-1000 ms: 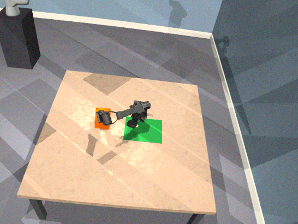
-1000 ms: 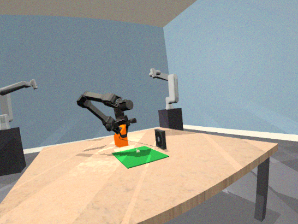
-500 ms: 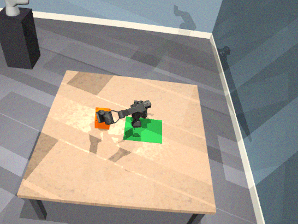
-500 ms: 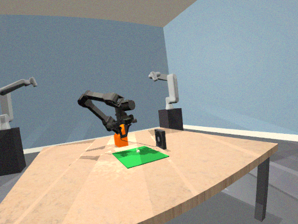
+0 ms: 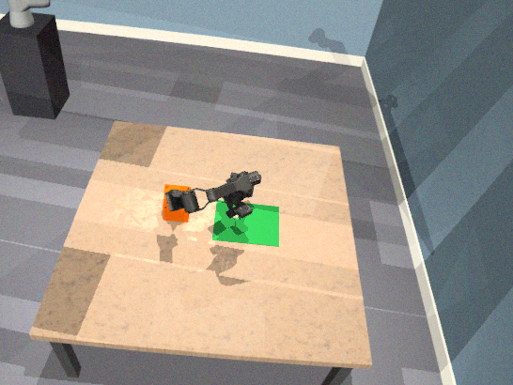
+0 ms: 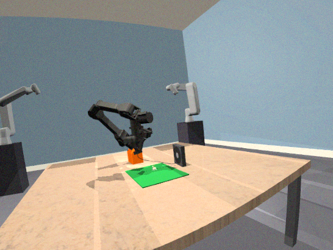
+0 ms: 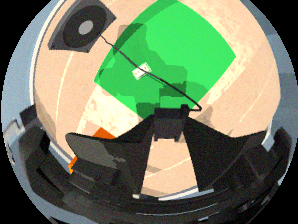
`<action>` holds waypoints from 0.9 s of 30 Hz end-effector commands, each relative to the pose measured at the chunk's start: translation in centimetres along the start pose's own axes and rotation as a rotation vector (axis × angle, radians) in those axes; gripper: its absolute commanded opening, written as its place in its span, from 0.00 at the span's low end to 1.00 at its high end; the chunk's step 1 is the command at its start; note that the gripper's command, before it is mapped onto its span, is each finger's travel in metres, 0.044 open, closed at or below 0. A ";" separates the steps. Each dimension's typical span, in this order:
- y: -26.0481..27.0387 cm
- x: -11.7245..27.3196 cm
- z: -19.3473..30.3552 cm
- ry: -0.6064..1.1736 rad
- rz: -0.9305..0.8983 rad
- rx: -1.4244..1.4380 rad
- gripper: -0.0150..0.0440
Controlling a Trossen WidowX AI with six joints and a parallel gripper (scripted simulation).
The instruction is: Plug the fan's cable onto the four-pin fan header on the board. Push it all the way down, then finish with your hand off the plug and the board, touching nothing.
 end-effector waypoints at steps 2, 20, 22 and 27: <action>-0.1 0.1 -0.2 0.009 0.008 0.093 0.25; -0.4 -1.7 1.1 -0.078 -0.130 0.094 0.25; -0.5 -1.9 1.3 -0.095 -0.150 0.094 0.25; -0.6 -2.6 1.9 -0.142 -0.200 0.093 0.25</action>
Point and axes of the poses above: the point midway between the two fingers, 35 mm back from their tips, its own x axis back along the fingers, its own y axis across the jaws, z = x × y, the point moved 10 cm from there along x, back along the fingers, and after that the axes turned 15 degrees about x, right-handed, at the moved point
